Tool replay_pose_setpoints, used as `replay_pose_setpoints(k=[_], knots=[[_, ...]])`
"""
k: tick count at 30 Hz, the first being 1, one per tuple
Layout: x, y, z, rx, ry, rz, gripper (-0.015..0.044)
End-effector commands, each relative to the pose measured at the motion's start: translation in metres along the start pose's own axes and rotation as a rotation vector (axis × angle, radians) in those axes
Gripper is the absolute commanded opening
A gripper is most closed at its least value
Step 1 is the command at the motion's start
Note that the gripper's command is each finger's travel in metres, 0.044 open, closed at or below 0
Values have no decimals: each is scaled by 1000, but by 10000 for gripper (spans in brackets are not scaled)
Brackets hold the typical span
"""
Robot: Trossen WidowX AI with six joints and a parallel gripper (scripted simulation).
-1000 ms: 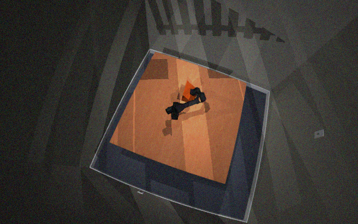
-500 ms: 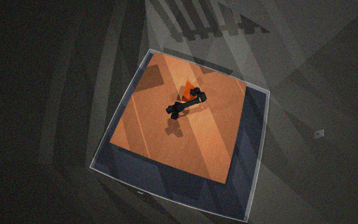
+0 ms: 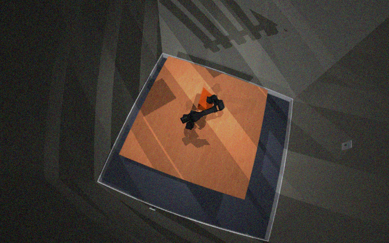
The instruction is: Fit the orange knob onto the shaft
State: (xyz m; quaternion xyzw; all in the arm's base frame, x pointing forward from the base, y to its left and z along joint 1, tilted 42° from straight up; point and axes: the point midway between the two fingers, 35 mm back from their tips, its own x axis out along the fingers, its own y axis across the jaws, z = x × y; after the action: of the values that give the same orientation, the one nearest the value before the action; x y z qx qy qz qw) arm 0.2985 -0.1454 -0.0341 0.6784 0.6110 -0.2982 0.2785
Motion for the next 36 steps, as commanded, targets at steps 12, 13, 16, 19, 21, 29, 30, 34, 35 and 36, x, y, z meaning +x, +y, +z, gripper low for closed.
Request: replay_pose_setpoints(k=[12,13,16,19,21,29,30,34,35,36], knots=[[-5,6,5,180,-5,9,0],[-5,6,5,180,-5,9,0],[0,6,5,180,-5,9,0],[1,7,6,180,-5,9,0],[1,7,6,180,-5,9,0],[-3,6,6,180,-5,9,0],[-3,6,5,180,-5,9,0],[-4,5,5,265,-4,9,0],[-4,5,5,304,-4,9,0],[-5,4,4,348,-4,9,0]])
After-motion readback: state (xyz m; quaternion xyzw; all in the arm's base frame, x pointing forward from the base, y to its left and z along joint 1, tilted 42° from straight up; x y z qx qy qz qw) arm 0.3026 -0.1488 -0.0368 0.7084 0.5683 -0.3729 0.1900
